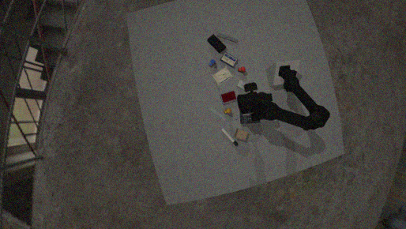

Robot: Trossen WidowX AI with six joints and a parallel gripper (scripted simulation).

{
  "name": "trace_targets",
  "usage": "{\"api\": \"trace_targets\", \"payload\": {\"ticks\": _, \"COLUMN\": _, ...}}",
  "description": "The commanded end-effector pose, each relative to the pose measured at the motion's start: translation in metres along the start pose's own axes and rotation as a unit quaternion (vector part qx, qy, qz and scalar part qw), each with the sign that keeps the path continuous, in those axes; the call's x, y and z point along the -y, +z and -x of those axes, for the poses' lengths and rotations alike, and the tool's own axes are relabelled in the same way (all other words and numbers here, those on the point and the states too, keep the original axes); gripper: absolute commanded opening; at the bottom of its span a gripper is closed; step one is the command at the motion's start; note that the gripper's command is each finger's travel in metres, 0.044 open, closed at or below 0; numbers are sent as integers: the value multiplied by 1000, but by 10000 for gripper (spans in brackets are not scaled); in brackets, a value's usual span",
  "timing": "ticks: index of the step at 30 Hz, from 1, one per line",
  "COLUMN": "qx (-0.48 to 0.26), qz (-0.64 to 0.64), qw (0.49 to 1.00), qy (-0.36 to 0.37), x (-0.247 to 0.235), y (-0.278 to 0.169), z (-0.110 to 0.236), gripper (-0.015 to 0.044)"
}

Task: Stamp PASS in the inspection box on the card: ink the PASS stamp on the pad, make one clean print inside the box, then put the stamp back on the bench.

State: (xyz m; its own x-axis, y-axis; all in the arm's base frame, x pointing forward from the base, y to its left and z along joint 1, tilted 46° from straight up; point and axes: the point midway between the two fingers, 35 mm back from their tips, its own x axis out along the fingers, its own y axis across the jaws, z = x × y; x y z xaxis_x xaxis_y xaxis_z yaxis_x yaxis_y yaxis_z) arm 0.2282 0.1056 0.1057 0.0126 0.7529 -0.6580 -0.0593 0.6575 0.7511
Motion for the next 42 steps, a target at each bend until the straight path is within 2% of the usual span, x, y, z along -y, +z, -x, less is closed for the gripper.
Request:
{"api": "trace_targets", "payload": {"ticks": 1, "qx": 0, "qz": 0, "qw": 1000, "qy": 1, "x": 5, "y": 13, "z": 1, "gripper": 0}}
{"api": "trace_targets", "payload": {"ticks": 25, "qx": 1, "qz": 2, "qw": 1000, "qy": 2, "x": 60, "y": 96, "z": 3, "gripper": 0}}
{"api": "trace_targets", "payload": {"ticks": 42, "qx": 1, "qz": 2, "qw": 1000, "qy": 2, "x": 63, "y": 99, "z": -5, "gripper": 0}}
